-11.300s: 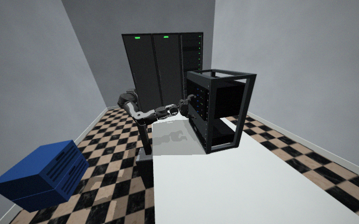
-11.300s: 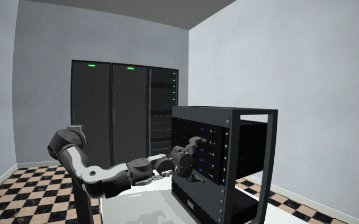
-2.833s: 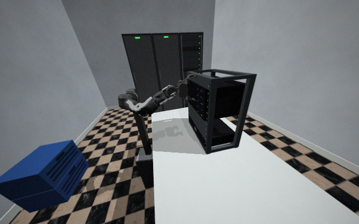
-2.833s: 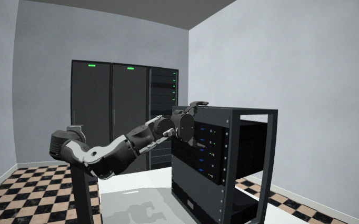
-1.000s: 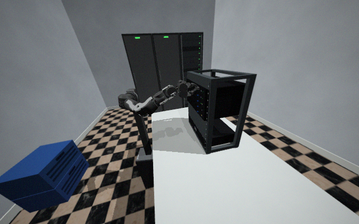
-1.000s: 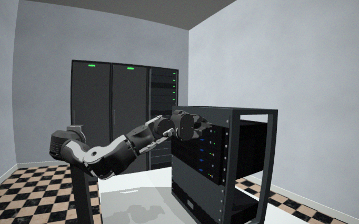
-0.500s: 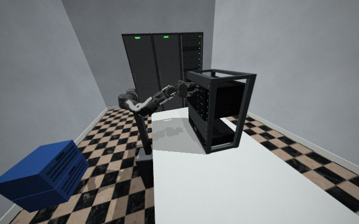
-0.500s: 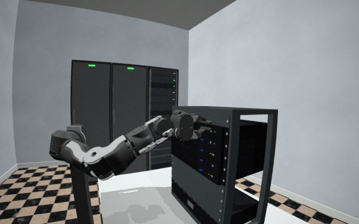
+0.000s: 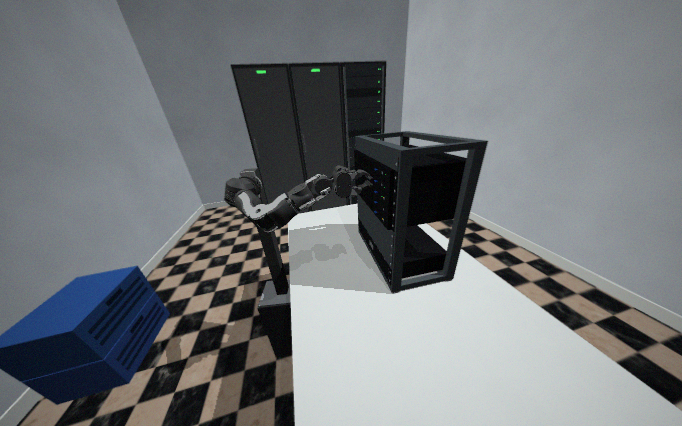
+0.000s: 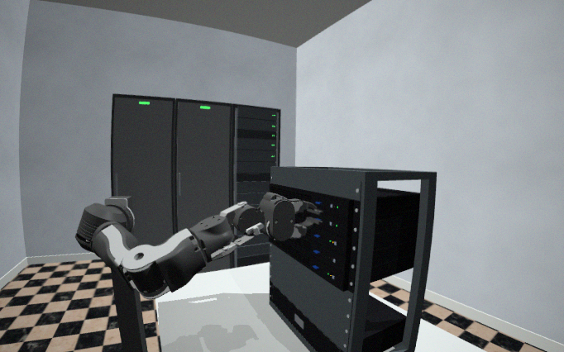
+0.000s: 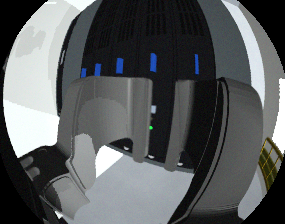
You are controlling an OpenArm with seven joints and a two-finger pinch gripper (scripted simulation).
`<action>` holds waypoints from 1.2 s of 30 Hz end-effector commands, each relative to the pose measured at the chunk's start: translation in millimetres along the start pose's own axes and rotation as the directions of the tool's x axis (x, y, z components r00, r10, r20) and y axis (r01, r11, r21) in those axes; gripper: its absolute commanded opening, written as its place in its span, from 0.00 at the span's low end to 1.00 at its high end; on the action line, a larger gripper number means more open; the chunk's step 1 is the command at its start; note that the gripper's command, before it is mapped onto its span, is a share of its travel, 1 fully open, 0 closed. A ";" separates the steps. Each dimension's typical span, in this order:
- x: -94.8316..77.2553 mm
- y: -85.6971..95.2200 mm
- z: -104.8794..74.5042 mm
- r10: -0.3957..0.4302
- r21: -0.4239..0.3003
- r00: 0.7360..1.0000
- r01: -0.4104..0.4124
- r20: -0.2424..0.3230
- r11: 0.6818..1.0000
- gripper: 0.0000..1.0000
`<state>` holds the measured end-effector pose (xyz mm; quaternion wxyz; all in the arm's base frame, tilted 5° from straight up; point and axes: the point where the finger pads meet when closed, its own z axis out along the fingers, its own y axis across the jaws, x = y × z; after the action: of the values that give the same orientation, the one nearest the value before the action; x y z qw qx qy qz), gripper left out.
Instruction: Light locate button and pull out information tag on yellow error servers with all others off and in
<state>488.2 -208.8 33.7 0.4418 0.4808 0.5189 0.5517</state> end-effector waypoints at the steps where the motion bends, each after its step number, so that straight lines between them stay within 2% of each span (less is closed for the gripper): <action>1: -3.0 7.7 -0.9 0.007 -0.028 1.000 -0.007 0.013 1.000 0.10; 16: 26.0 -77.0 -27.4 0.008 -0.029 1.000 -0.008 0.014 1.000 0.10; 18: 26.0 -77.0 -27.4 0.008 -0.029 1.000 -0.008 0.014 1.000 0.10; 27: 42.4 -127.0 -42.5 0.009 -0.027 1.000 -0.008 0.016 1.000 0.10; 33: 49.7 -148.3 -49.1 0.009 -0.027 1.000 -0.008 0.016 1.000 0.10; 36: 50.4 -150.8 -49.8 0.009 -0.027 1.000 -0.008 0.016 1.000 0.10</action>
<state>430.5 -156.6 -113.5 0.4475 0.4833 0.5086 0.5545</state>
